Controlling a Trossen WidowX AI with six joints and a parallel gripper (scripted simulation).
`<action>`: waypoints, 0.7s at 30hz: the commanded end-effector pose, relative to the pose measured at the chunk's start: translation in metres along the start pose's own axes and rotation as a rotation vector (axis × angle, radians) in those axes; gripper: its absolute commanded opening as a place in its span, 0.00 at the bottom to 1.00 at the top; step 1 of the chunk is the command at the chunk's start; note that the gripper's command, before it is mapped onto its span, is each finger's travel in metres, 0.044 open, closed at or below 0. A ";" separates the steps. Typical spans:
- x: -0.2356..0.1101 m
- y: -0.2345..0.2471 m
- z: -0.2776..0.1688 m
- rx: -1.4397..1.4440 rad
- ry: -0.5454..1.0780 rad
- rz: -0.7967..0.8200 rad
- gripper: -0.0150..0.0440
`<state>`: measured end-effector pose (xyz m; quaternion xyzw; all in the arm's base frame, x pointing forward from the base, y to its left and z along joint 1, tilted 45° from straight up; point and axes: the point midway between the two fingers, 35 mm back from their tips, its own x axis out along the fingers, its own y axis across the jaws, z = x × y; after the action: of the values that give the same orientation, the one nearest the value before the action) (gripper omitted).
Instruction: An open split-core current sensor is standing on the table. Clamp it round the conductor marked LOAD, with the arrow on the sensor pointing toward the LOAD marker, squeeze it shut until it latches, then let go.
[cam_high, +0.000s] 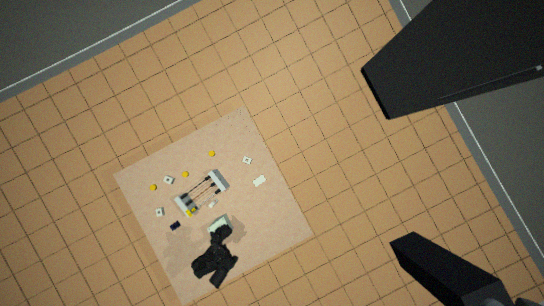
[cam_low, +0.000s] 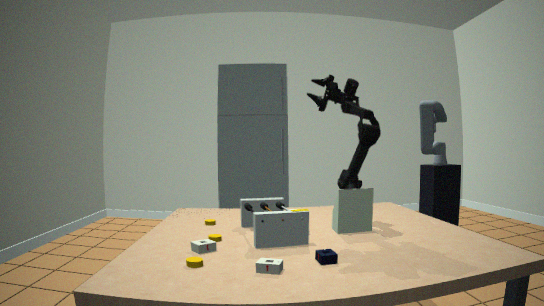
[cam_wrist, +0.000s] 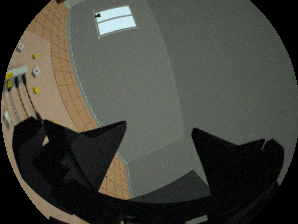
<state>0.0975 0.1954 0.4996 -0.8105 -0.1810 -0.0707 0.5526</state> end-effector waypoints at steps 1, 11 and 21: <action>-0.001 -0.001 -0.002 0.012 -0.001 -0.007 0.98; -0.018 0.004 -0.132 0.695 -0.017 -0.285 1.00; 0.035 0.113 -0.209 1.392 0.079 -0.280 1.00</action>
<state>0.1527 -0.0073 0.5177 -0.3211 -0.3011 -0.0520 0.8964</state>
